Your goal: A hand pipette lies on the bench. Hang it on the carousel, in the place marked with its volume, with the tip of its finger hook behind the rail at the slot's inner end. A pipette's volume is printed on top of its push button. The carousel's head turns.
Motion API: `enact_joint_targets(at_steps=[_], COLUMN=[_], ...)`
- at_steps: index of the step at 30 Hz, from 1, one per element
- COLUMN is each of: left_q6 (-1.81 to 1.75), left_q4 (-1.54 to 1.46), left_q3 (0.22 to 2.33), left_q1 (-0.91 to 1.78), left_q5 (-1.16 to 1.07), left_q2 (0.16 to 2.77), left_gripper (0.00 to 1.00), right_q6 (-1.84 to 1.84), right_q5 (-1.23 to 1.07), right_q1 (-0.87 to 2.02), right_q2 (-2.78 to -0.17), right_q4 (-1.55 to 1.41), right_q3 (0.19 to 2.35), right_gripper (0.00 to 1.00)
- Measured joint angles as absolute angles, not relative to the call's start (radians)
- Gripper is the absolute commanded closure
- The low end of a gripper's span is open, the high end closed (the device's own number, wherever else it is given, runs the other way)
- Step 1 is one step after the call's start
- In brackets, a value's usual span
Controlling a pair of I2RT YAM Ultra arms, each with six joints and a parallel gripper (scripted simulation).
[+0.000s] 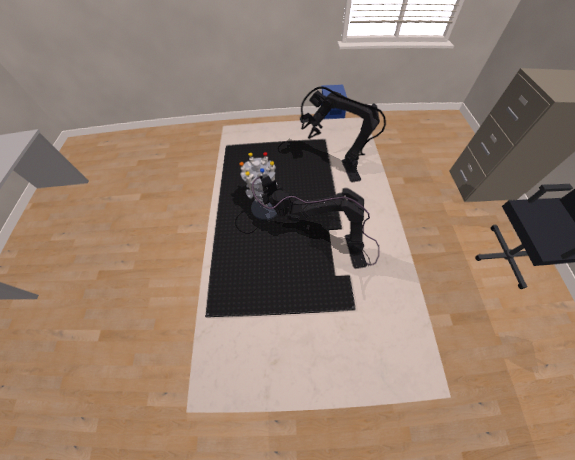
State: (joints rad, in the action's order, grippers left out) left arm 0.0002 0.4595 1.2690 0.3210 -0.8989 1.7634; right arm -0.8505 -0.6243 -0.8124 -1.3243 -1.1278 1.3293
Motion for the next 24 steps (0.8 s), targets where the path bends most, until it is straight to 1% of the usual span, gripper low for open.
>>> enact_joint_targets(at_steps=[20,24], left_q6=[0.0,0.0], left_q4=[0.459,0.458], left_q3=[1.269,1.325], left_q1=[0.321,0.305], left_q5=[-0.899,-0.976], left_q2=[1.763,1.806], left_gripper=[0.88,0.88], right_q6=[-0.85,-0.85], right_q5=[-0.624,-0.624], right_q1=[-0.812,-0.812], right_q2=[-1.324,-1.324], right_q4=[-1.128,-1.128], right_q3=[1.329,1.329], right_gripper=[0.0,0.0])
